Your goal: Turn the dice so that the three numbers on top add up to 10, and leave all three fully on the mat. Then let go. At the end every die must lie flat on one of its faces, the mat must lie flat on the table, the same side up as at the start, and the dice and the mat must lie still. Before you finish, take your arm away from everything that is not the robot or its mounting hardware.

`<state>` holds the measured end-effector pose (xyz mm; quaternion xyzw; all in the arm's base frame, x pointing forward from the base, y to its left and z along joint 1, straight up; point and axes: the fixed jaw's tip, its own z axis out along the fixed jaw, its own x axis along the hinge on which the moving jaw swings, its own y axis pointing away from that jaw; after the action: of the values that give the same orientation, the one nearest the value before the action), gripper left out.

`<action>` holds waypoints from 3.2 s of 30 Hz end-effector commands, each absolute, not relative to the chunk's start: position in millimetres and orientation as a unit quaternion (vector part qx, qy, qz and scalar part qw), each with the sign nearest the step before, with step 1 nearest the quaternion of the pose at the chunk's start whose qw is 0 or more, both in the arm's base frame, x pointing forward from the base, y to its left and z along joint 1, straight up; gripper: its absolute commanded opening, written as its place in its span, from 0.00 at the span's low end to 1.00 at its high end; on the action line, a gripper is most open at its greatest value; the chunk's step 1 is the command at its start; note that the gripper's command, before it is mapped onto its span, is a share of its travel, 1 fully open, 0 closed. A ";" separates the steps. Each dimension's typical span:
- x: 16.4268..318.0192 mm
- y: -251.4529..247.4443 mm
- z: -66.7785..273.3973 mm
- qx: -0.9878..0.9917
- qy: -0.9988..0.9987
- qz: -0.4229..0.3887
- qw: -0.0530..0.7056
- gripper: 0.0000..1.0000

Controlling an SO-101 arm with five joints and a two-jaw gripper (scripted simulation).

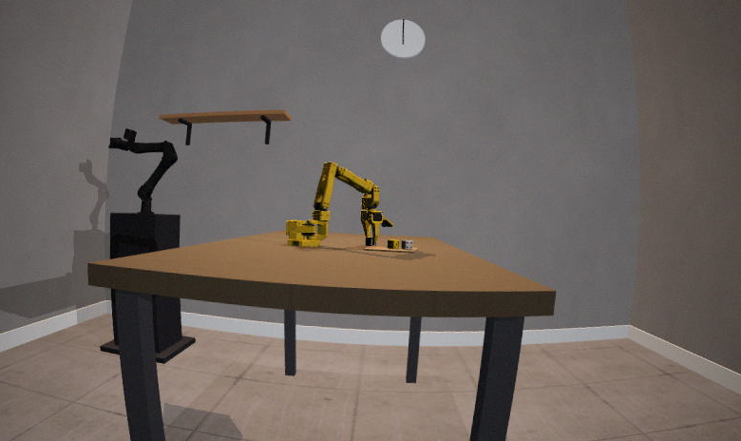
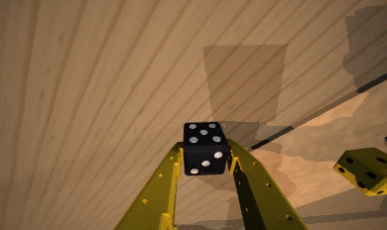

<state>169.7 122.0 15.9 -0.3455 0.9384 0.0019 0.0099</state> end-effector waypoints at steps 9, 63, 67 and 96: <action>174.8 123.0 21.0 -0.345 0.938 0.006 0.026 0.00; 169.6 123.6 70.2 -0.386 0.922 0.005 0.026 0.00; 169.5 123.1 70.0 -0.411 0.911 0.004 0.026 0.00; 169.8 116.0 67.6 -0.684 0.729 -0.005 0.026 0.00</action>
<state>162.1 113.8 57.4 -0.6486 0.7611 0.0006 -0.0105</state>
